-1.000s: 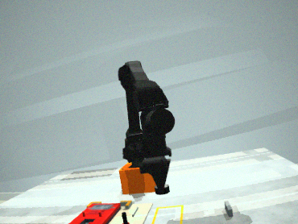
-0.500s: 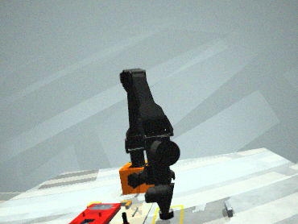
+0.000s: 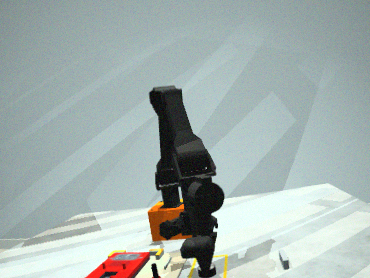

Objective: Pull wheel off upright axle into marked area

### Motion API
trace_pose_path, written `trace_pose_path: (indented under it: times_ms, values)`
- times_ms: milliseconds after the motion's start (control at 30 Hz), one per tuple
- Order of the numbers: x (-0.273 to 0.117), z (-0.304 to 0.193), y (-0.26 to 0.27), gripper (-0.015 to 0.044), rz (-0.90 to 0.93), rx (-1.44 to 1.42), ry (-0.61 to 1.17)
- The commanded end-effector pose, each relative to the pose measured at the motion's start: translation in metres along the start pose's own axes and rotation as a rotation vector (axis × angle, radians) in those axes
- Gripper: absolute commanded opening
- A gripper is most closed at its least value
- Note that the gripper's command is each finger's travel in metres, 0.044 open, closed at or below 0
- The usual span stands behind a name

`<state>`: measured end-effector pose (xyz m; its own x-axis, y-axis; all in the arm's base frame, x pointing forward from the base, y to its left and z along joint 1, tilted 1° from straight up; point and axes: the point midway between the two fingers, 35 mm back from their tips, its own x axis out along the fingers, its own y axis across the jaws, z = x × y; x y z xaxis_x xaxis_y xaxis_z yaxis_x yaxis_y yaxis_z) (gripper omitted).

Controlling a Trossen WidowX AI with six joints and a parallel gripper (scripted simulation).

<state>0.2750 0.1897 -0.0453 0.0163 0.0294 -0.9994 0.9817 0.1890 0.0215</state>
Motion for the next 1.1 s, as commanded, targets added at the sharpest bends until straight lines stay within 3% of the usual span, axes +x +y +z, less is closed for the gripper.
trace_pose_path:
  times_ms: [0,200,333,533,700,1067]
  values:
    - [-0.003,0.000,0.000,0.0289,0.000,0.000,0.000]
    - [-0.057,0.000,0.000,0.0300,0.005,0.005,0.001]
    - [-0.060,0.000,0.000,0.0300,0.006,0.005,0.001]
    - [-0.083,0.016,-0.037,0.0440,0.006,0.003,0.002]
    - [-0.104,0.034,-0.079,0.0440,-0.001,0.005,-0.002]
    - [-0.105,0.035,-0.080,0.0440,-0.001,0.005,-0.002]
